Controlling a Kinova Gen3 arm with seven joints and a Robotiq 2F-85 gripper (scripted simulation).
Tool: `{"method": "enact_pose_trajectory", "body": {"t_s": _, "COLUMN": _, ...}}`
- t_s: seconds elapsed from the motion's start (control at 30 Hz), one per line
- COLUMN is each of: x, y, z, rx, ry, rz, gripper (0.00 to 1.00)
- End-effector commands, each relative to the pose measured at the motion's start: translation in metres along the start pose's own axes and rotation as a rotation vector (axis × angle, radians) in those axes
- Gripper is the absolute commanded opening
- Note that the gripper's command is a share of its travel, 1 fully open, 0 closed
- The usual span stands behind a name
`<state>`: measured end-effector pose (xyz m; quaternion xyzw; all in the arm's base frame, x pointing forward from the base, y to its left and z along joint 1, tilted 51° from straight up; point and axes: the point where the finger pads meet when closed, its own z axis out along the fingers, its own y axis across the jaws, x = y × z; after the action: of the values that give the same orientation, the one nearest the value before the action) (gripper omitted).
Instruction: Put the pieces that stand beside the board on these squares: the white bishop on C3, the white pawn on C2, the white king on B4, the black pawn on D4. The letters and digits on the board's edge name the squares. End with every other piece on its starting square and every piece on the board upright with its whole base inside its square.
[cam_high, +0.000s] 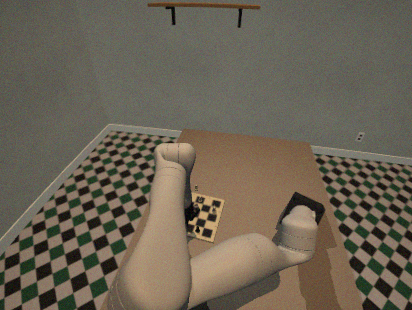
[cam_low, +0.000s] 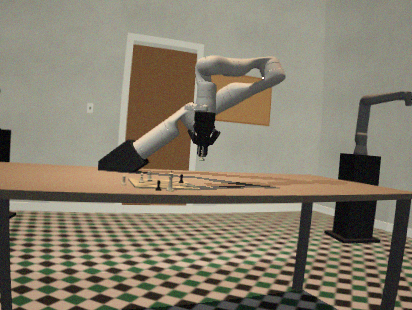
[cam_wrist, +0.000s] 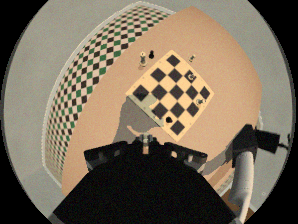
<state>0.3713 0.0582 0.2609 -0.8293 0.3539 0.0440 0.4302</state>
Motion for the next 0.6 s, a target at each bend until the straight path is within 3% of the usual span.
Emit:
{"method": "enact_pose_trajectory", "body": {"t_s": 0.0, "x": 0.003, "y": -0.002, "z": -0.006, "rx": 0.008, "ry": 0.011, "rz": -0.003, "gripper": 0.00}}
{"method": "enact_pose_trajectory", "body": {"t_s": 0.37, "x": 0.004, "y": -0.001, "z": -0.007, "rx": 0.007, "ry": 0.011, "rz": -0.003, "gripper": 0.00}}
{"method": "enact_pose_trajectory", "body": {"t_s": 0.57, "x": 0.024, "y": 0.012, "z": -0.008, "rx": 0.003, "ry": 0.014, "rz": -0.014, "gripper": 0.00}}
